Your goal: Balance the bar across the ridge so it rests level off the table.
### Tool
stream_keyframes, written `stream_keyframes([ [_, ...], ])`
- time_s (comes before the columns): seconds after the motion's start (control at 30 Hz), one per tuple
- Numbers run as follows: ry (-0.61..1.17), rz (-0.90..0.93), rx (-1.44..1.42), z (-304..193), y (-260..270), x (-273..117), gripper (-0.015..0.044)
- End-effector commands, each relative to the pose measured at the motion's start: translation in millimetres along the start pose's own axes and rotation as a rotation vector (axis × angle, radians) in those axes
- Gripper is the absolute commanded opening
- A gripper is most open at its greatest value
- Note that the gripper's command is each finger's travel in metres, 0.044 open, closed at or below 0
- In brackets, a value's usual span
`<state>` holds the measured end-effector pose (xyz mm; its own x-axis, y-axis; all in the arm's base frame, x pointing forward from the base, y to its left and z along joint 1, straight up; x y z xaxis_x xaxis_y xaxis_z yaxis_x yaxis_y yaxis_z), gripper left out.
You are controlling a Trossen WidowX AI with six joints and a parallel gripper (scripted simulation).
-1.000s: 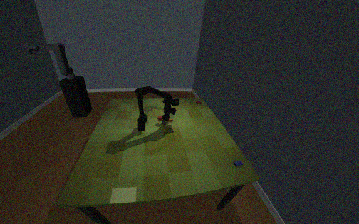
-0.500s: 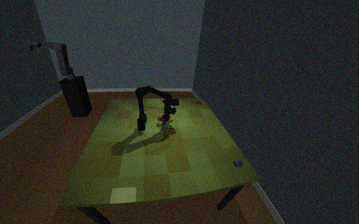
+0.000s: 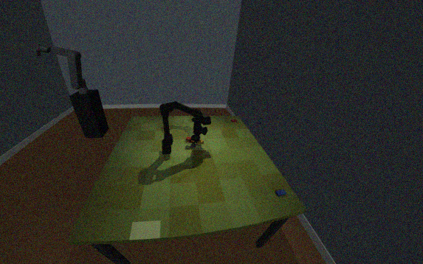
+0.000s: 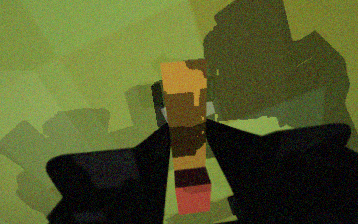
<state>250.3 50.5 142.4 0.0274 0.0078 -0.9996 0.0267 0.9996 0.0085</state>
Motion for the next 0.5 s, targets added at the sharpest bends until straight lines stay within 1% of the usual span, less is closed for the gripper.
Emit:
stream_keyframes([
  [0.0, 0.004, -0.003, 0.003, -0.3, -0.4, 2.8, 0.0000],
  [0.47, 0.004, -0.003, 0.003, -0.2, -0.5, 4.0, 0.0000],
])
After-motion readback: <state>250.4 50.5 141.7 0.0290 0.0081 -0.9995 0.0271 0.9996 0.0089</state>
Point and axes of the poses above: the point midway between the two fingers, 35 mm back from their tips, its own x axis out along the fingers, its own y axis across the jaws, z = x × y, the point moved 5 cm from there along -x, back along the fingers, and after that the axes turned 15 degrees about -x, right-handed, at the moved point
